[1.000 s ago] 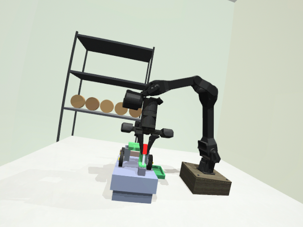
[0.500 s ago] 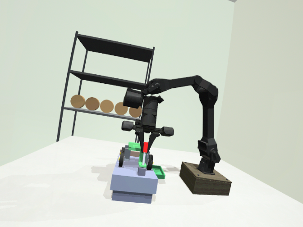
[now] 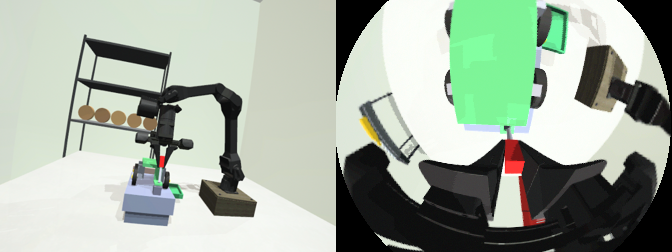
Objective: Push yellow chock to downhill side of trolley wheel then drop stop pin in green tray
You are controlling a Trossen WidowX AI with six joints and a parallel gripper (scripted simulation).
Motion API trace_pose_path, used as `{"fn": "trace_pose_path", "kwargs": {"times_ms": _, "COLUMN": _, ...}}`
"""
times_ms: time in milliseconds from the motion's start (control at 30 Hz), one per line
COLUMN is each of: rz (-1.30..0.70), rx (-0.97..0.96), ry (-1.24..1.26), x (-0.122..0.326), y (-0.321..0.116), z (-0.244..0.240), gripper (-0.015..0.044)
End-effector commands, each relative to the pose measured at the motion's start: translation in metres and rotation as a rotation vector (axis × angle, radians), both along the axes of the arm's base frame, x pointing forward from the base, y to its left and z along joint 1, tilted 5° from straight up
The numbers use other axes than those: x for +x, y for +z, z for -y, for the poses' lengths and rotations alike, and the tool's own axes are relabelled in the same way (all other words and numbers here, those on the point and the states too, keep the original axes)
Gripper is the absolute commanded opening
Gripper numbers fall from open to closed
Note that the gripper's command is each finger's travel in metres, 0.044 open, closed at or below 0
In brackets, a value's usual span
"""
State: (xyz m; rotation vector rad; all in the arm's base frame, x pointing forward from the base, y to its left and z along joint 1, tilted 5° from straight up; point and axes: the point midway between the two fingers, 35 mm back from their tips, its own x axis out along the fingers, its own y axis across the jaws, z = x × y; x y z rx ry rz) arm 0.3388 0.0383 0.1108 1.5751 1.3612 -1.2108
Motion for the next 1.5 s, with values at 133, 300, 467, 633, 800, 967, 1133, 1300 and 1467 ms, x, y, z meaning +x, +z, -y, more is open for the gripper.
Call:
{"fn": "trace_pose_path", "kwargs": {"times_ms": 133, "rz": 0.011, "rx": 0.003, "ry": 0.004, "x": 0.002, "y": 0.007, "z": -0.001, "gripper": 0.0000}}
{"fn": "trace_pose_path", "kwargs": {"times_ms": 300, "rz": 0.011, "rx": 0.003, "ry": 0.004, "x": 0.003, "y": 0.009, "z": -0.001, "gripper": 0.0000}}
{"fn": "trace_pose_path", "kwargs": {"times_ms": 467, "rz": 0.011, "rx": 0.003, "ry": 0.004, "x": 0.004, "y": 0.011, "z": -0.001, "gripper": 0.0000}}
{"fn": "trace_pose_path", "kwargs": {"times_ms": 633, "rz": 0.011, "rx": 0.004, "ry": 0.004, "x": 0.004, "y": 0.011, "z": -0.009, "gripper": 0.0000}}
{"fn": "trace_pose_path", "kwargs": {"times_ms": 800, "rz": 0.011, "rx": 0.005, "ry": 0.004, "x": 0.005, "y": 0.012, "z": -0.016, "gripper": 0.0000}}
{"fn": "trace_pose_path", "kwargs": {"times_ms": 967, "rz": 0.012, "rx": 0.005, "ry": 0.004, "x": 0.006, "y": 0.013, "z": -0.023, "gripper": 0.0000}}
{"fn": "trace_pose_path", "kwargs": {"times_ms": 1133, "rz": 0.012, "rx": 0.006, "ry": 0.004, "x": 0.009, "y": 0.015, "z": -0.029, "gripper": 0.0000}}
{"fn": "trace_pose_path", "kwargs": {"times_ms": 1300, "rz": 0.011, "rx": 0.006, "ry": 0.004, "x": 0.002, "y": 0.015, "z": -0.031, "gripper": 0.0000}}
{"fn": "trace_pose_path", "kwargs": {"times_ms": 1467, "rz": 0.010, "rx": 0.006, "ry": 0.004, "x": -0.014, "y": 0.014, "z": -0.033, "gripper": 0.0000}}
